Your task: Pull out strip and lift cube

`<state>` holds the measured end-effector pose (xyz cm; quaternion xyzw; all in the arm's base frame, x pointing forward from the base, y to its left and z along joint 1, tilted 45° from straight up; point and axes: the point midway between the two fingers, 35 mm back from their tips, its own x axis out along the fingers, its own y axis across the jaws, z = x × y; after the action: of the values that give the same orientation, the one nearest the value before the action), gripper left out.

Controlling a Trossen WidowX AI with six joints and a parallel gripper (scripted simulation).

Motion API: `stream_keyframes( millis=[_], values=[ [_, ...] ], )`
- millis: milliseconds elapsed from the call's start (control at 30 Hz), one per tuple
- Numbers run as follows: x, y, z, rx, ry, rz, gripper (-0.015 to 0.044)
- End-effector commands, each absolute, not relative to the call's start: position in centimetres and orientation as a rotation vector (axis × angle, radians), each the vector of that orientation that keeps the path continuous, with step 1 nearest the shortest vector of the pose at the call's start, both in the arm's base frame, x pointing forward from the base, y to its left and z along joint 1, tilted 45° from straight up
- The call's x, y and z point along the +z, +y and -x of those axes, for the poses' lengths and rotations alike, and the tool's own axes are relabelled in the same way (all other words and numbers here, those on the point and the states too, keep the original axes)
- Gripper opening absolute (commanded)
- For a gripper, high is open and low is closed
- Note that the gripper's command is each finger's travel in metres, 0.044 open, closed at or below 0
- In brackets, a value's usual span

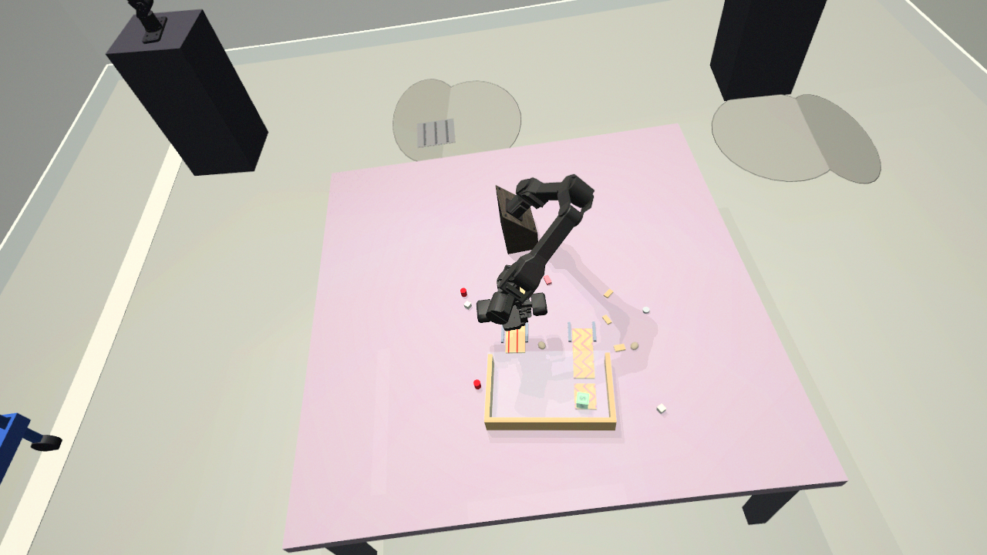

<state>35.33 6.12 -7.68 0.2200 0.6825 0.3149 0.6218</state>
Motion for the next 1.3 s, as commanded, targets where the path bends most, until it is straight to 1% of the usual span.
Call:
stream_keyframes(
  millis=[0, 133, 567, 833, 1267],
  values=[
    [-7.2, 5.6, -34.4, 0.722, 1.569, -0.503, 0.0000],
    [-7.1, 5.5, -33.9, 0.722, 1.569, -0.503, 0.0000],
    [-6.7, 5.2, -29.6, 0.721, 1.572, -0.504, 0.0000],
    [-4.3, 2.8, -30.0, 0.720, 1.572, -0.503, 0.0000],
    [-4.2, 2.7, -30.0, 0.720, 1.572, -0.503, 0.0000]
  ],
)
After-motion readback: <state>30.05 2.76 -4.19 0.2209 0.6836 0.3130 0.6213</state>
